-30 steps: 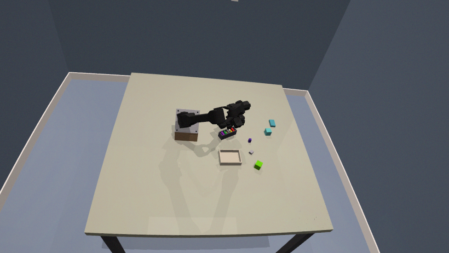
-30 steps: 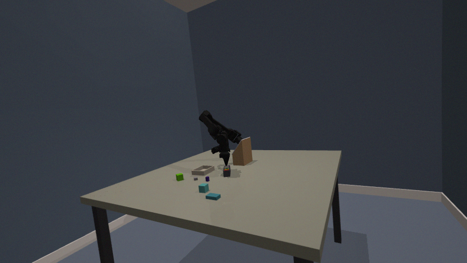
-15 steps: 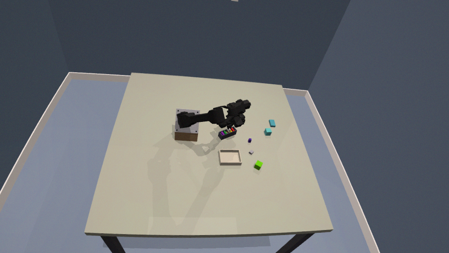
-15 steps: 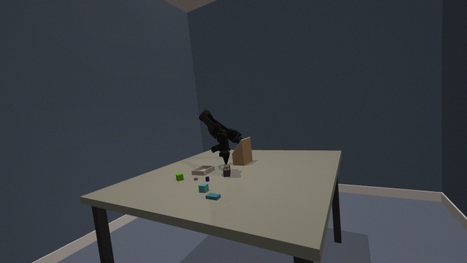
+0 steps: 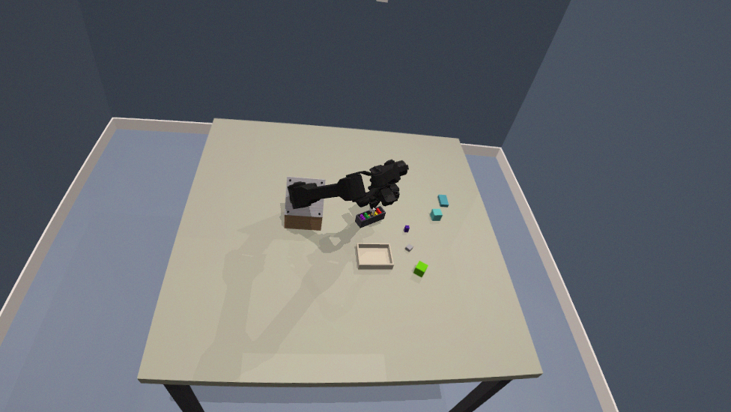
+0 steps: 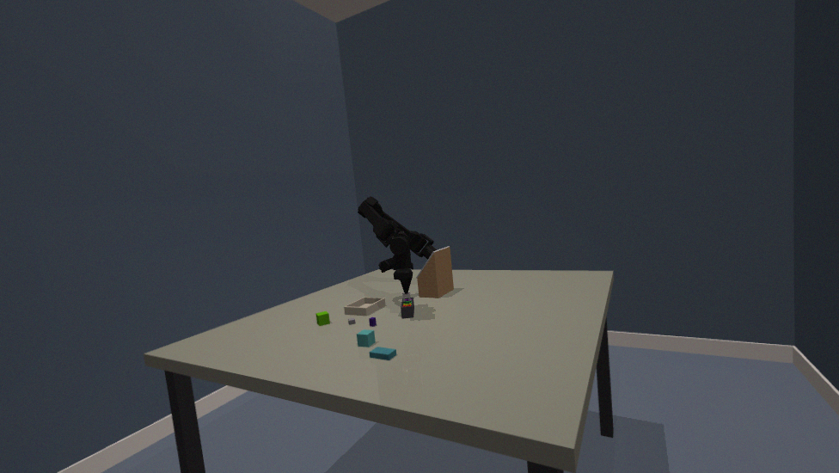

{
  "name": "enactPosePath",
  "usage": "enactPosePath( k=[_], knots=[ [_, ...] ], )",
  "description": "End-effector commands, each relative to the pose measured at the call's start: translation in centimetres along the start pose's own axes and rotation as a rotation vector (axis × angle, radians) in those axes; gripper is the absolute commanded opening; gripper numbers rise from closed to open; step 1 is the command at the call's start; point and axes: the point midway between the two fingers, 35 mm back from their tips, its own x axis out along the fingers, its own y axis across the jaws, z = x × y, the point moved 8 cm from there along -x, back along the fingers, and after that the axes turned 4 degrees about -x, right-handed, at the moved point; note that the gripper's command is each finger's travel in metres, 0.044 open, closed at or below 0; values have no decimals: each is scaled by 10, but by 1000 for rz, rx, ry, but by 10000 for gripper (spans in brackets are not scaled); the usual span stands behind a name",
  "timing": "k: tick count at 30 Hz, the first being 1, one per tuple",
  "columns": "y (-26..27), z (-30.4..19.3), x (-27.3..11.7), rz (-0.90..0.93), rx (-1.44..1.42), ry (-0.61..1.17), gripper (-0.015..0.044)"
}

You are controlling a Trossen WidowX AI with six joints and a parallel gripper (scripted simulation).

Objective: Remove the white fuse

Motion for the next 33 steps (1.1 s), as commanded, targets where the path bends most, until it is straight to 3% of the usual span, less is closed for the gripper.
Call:
enactPosePath(
  k=[1,15,33],
  knots=[
    [0,0,-6,2,4,5,0],
    [-1,5,-22,3,4,7,0],
    [-58,117,-22,14,2,16,0]
  ],
)
